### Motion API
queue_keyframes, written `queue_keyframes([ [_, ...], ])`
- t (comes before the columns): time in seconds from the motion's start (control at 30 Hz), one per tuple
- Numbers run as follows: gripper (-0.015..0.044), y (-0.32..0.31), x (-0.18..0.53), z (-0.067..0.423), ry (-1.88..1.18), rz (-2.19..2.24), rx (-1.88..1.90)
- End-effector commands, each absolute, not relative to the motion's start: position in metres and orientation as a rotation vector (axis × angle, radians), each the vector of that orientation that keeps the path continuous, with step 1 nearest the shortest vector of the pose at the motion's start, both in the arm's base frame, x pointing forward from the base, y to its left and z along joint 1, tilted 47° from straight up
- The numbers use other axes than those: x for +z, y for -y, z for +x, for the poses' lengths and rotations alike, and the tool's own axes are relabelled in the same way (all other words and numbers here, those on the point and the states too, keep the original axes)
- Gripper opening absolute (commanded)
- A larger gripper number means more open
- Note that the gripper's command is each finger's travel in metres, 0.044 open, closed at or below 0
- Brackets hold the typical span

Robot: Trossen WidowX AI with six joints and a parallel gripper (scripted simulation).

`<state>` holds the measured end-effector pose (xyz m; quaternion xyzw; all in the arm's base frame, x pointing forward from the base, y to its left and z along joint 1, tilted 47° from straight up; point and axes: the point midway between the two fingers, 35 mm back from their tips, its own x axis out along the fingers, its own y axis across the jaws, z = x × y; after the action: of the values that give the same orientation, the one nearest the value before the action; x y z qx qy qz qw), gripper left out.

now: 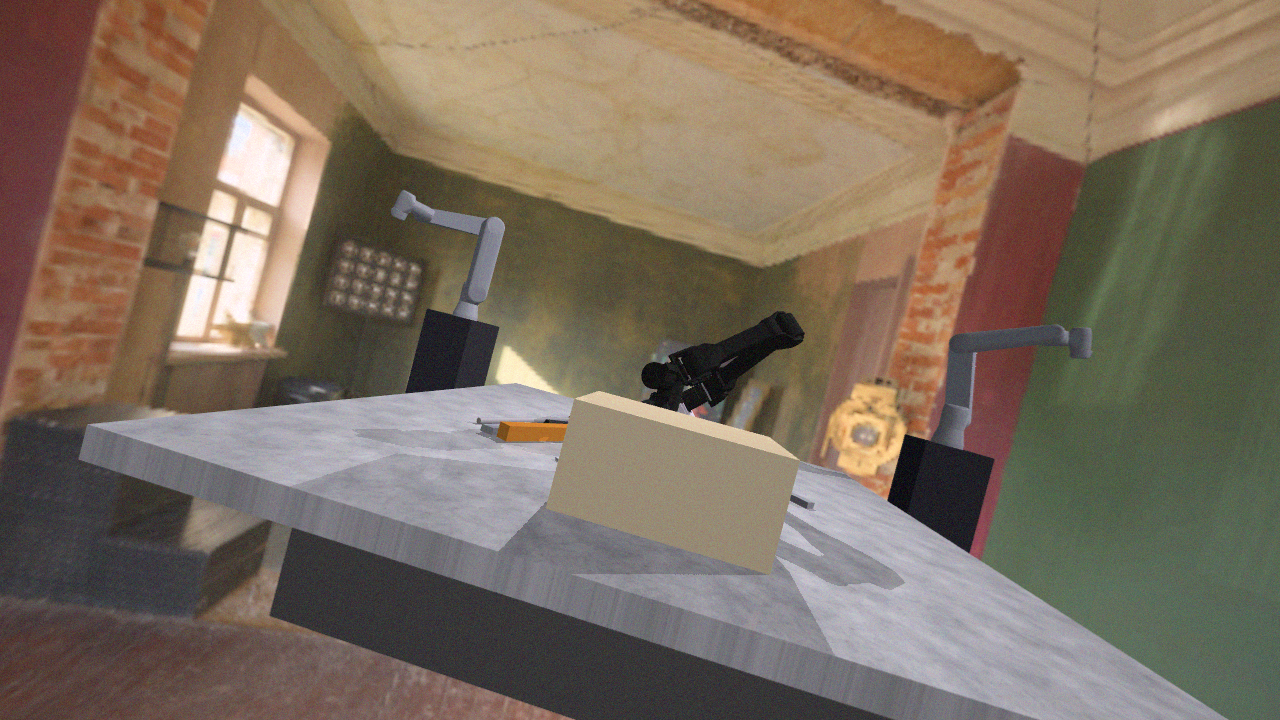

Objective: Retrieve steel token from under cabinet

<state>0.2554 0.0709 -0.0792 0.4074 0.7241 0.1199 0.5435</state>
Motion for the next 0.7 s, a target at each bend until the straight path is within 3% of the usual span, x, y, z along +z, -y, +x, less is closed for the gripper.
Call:
queue_keyframes([
  [0.0,0.0000,-0.075,-0.073,0.254,-1.714,0.972,0.290],
  [0.67,0.0000,-0.089,-0.058,0.252,-1.714,0.973,0.290],
])
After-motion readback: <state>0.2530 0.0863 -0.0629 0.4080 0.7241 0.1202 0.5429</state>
